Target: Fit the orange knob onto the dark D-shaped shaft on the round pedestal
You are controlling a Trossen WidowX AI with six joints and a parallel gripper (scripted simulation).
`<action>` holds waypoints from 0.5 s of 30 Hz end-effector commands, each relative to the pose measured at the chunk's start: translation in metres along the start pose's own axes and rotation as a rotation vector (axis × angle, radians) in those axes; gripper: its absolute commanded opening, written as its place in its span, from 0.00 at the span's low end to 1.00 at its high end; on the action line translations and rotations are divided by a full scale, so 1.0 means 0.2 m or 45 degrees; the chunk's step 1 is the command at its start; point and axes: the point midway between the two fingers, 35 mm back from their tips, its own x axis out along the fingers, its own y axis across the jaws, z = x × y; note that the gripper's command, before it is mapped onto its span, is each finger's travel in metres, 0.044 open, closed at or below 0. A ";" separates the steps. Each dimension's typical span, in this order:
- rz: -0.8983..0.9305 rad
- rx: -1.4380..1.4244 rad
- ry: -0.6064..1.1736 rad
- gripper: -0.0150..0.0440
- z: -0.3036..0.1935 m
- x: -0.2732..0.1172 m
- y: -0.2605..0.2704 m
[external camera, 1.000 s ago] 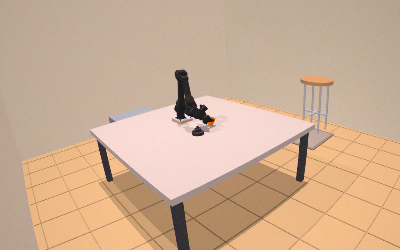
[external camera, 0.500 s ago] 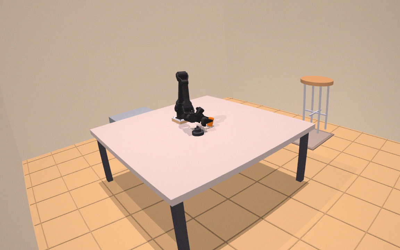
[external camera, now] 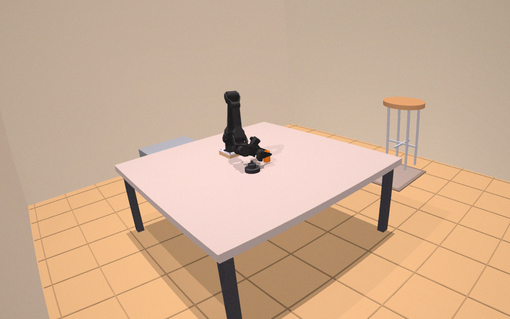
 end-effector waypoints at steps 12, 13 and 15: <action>0.000 0.002 -0.002 0.69 0.00 0.00 0.00; 0.000 0.002 -0.002 0.74 0.00 0.00 0.00; 0.000 0.002 -0.002 0.83 0.00 0.00 0.00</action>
